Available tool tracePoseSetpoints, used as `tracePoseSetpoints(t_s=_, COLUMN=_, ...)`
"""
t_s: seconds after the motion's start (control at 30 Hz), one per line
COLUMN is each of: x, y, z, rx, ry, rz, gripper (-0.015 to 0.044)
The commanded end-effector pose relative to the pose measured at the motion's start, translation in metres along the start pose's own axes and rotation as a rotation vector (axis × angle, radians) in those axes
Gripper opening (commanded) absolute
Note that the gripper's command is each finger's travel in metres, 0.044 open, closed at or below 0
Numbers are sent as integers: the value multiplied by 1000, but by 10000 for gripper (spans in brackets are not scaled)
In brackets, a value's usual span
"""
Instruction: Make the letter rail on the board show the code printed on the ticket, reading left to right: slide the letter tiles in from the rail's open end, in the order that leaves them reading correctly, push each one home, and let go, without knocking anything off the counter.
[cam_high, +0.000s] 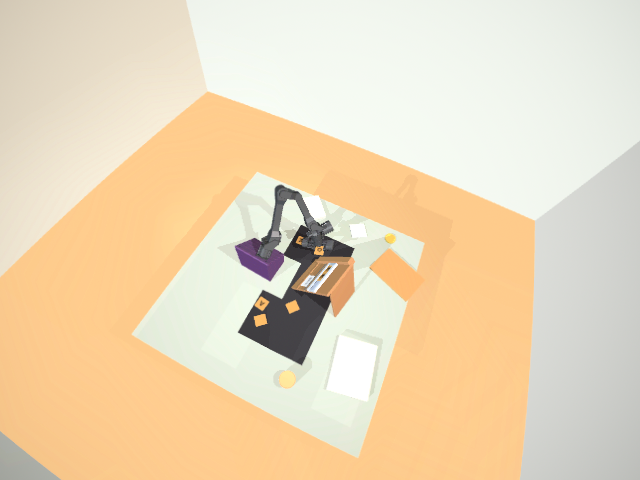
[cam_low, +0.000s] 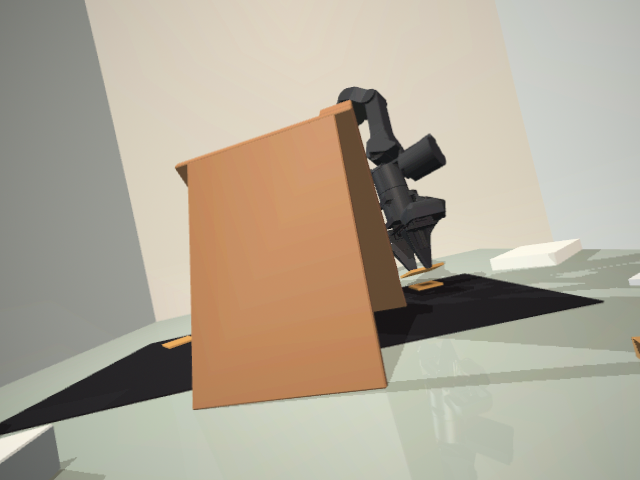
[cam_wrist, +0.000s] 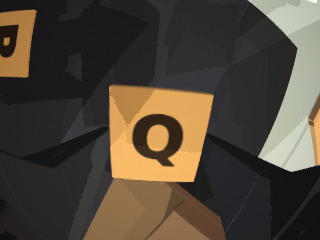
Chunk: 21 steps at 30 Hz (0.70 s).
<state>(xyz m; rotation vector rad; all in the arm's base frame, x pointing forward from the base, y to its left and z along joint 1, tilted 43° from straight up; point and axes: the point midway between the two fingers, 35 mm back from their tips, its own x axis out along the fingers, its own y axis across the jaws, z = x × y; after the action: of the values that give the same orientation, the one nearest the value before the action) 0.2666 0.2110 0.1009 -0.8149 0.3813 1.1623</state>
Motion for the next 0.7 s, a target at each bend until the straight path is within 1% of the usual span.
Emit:
tracePoseSetpoints(t_s=0.0, x=-4, y=-19, z=2, rx=6, ry=-10, rz=-57, gripper=0)
tracePoseSetpoints(t_s=0.67, x=-34, y=-94, z=0, rx=-39, ry=-41, rz=-298, gripper=0)
